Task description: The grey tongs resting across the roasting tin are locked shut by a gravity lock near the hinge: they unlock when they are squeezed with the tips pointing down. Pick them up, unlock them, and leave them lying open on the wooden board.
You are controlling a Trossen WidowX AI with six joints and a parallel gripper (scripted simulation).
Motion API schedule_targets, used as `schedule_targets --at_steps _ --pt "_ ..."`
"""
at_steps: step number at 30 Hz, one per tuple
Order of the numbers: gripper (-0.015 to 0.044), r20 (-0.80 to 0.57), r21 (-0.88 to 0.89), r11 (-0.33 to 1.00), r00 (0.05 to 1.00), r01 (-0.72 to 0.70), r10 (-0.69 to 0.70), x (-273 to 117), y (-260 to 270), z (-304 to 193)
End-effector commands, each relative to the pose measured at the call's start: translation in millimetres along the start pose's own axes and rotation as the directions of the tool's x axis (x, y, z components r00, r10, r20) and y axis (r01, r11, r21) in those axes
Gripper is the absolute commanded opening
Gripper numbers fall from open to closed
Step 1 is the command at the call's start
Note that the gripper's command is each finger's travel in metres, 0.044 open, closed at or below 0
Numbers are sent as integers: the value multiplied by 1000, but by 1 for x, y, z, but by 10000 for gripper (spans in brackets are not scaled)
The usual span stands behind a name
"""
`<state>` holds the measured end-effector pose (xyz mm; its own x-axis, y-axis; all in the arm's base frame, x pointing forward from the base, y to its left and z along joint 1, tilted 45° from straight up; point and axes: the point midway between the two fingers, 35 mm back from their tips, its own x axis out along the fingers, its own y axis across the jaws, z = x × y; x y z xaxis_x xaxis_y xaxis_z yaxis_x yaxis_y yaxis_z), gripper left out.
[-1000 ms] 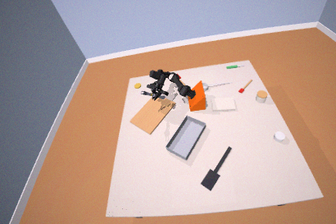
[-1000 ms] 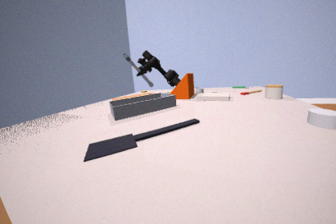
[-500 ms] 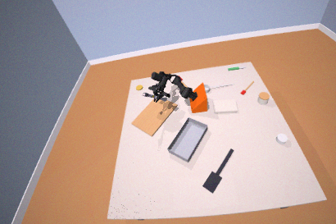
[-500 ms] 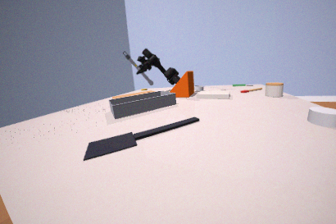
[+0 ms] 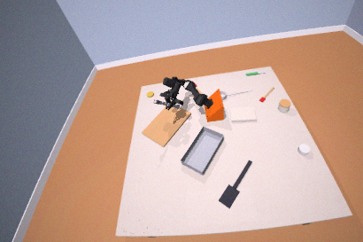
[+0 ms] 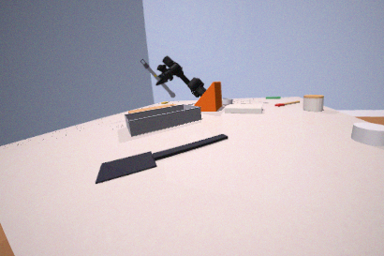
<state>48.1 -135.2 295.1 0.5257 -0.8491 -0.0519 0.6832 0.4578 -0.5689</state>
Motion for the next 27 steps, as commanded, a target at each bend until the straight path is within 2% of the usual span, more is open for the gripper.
schedule_targets --at_steps 1,27 --pt "-150 -17 -19 1000 1000 -4 3 0 -1 3" --pt "-150 -309 -139 990 951 -34 -11 7 -2 24"
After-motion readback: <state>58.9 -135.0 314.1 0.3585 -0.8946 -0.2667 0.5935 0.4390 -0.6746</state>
